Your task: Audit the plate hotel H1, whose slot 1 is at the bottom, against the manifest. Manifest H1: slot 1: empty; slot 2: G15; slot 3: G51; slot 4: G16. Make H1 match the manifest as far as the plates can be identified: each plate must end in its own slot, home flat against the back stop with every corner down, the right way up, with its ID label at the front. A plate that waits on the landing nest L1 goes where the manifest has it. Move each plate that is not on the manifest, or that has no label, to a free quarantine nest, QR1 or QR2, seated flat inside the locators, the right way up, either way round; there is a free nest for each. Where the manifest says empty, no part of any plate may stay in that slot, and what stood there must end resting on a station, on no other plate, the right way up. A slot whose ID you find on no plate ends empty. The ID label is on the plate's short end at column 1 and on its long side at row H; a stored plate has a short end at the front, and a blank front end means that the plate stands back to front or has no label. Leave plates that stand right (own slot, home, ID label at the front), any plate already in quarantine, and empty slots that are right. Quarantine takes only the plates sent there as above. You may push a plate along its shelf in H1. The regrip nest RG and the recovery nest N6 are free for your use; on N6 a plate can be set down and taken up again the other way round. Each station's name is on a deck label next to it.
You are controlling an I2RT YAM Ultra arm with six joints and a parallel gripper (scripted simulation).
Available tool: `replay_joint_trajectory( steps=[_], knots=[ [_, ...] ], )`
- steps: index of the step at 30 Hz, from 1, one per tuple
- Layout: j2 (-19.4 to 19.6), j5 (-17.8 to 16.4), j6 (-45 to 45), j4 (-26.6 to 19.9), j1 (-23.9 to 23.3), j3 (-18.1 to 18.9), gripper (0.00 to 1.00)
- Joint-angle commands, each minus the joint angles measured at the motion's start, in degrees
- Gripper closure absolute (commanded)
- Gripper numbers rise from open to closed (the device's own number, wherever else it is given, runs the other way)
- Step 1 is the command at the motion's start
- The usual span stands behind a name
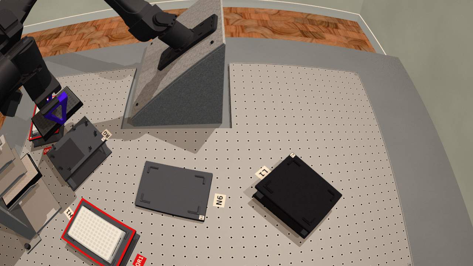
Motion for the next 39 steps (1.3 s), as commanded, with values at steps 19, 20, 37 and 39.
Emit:
replay_joint_trajectory(
  steps=[19,20,37,39],
  knots=[
    [0.7,-2.6,-9.8,15.7,-6.7,-7.5,0.14],
    [0.8,-2.8,-10.2,16.4,-7.1,-7.9,0.14],
    [0.8,-3.2,-11.3,18.3,-8.1,-9.1,0.14],
    [0.7,-3.2,-11.3,18.3,-8.1,-9.2,0.14]
  ],
)
